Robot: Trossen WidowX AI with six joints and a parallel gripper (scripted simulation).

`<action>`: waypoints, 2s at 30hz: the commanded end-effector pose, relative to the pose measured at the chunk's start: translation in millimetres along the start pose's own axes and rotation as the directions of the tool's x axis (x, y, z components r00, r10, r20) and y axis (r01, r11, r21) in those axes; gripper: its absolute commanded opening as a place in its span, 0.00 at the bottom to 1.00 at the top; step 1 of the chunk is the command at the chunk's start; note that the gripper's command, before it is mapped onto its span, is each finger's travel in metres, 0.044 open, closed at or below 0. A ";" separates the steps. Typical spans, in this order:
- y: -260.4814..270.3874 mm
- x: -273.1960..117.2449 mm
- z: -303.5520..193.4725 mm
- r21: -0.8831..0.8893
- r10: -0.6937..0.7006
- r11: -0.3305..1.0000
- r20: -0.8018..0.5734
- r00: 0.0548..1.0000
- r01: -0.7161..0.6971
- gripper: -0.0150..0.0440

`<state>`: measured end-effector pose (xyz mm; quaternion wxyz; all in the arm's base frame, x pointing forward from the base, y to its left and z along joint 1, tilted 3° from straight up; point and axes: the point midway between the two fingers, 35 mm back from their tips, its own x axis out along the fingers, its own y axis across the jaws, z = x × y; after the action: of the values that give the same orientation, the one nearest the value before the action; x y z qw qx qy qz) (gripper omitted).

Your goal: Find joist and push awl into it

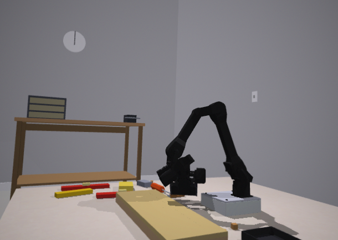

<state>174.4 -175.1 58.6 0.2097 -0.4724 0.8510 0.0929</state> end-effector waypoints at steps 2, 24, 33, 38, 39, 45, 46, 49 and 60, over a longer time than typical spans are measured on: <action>-1.0 -0.3 -0.4 0.001 -0.007 1.000 -0.032 0.999 0.007 0.25; -2.9 -18.6 -0.6 -0.003 -0.021 1.000 -0.072 0.997 0.021 0.25; -3.1 -11.6 13.9 -0.004 -0.019 1.000 -0.066 0.998 0.019 0.25; -2.9 -7.6 21.8 -0.005 -0.018 1.000 -0.063 0.998 0.018 0.25; -2.9 -7.0 23.1 -0.005 -0.018 1.000 -0.062 0.998 0.018 0.25; -2.8 -5.9 25.2 -0.001 -0.017 1.000 -0.061 0.998 0.017 0.39; -2.7 -5.6 25.9 0.001 -0.017 1.000 -0.060 0.998 0.017 0.43; -2.7 -5.2 26.8 0.004 -0.017 1.000 -0.059 0.998 0.017 0.57; -2.9 -6.4 30.5 0.004 -0.017 1.000 -0.059 0.998 0.017 0.90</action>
<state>187.2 -162.2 37.1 0.1830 -0.4833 0.8527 0.0763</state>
